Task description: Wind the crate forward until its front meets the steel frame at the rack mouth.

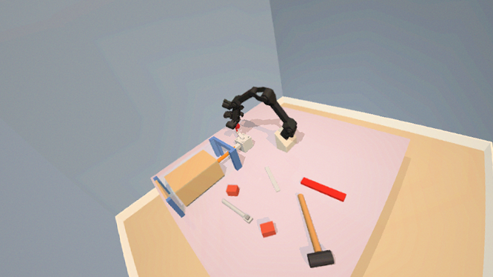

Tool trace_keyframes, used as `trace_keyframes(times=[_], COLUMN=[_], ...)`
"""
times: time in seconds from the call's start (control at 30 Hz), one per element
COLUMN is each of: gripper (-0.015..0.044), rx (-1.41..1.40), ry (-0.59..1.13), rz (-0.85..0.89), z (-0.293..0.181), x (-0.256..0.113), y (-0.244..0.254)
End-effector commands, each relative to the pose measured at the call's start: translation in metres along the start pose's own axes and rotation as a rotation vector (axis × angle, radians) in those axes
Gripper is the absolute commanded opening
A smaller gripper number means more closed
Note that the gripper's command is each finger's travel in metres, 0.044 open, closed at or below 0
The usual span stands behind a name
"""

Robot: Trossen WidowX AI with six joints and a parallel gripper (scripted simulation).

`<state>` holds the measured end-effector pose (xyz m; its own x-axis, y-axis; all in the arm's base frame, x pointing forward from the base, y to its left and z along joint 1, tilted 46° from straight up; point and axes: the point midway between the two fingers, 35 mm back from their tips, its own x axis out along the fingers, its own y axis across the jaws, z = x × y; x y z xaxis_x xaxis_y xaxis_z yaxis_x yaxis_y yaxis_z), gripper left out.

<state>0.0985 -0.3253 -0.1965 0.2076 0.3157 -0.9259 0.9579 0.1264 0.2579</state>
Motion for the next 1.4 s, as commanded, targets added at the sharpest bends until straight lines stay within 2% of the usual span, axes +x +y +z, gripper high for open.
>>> trace_keyframes(times=[0.0, 1.37], gripper=[0.0000, 0.0000], rx=[-0.027, -0.028], ry=[-0.011, -0.010], rz=[0.031, 0.036], z=[0.008, 0.017], x=[0.006, 0.009], y=[0.020, 0.076])
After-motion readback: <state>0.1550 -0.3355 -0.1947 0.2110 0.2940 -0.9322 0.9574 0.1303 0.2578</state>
